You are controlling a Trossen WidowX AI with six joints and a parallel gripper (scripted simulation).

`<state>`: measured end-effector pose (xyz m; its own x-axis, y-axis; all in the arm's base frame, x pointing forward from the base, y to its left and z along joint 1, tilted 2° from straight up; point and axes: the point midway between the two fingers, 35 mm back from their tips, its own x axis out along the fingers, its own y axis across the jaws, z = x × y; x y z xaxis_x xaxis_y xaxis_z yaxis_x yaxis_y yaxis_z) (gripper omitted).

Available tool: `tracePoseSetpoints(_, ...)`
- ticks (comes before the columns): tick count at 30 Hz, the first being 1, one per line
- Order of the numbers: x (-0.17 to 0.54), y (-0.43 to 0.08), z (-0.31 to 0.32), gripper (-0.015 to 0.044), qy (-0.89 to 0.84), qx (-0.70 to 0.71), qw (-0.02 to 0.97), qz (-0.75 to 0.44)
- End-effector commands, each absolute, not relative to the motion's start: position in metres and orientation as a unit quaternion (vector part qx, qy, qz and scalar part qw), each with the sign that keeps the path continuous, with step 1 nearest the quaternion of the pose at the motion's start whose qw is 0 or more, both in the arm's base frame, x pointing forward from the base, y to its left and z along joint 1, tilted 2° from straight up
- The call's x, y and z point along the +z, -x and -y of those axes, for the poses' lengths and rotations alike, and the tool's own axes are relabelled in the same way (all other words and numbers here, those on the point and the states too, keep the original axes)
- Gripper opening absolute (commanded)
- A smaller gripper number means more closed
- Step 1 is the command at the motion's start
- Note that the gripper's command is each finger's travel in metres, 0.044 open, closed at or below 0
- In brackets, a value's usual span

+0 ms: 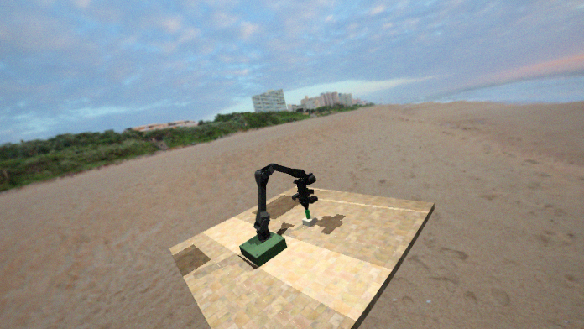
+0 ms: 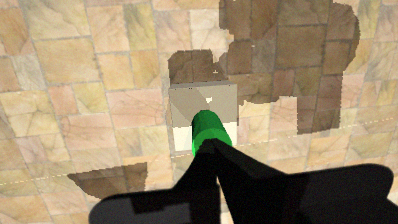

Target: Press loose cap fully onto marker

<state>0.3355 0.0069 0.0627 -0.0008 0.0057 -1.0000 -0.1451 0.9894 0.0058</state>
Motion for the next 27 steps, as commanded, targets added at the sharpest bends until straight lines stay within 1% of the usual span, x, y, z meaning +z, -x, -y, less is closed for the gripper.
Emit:
tracePoseSetpoints(1, 0.065, -0.336, -0.007, 0.0000, 0.049, 0.054, 0.706, -0.705)
tracePoseSetpoints(8, 0.145, -0.338, -0.007, 0.0000, 0.050, 0.054, 0.705, -0.705)
tracePoseSetpoints(14, 0.153, -0.337, -0.007, 0.0000, 0.049, 0.053, 0.705, -0.705)
tracePoseSetpoints(27, 0.153, -0.337, -0.007, 0.0341, 0.049, 0.053, 0.705, -0.705)
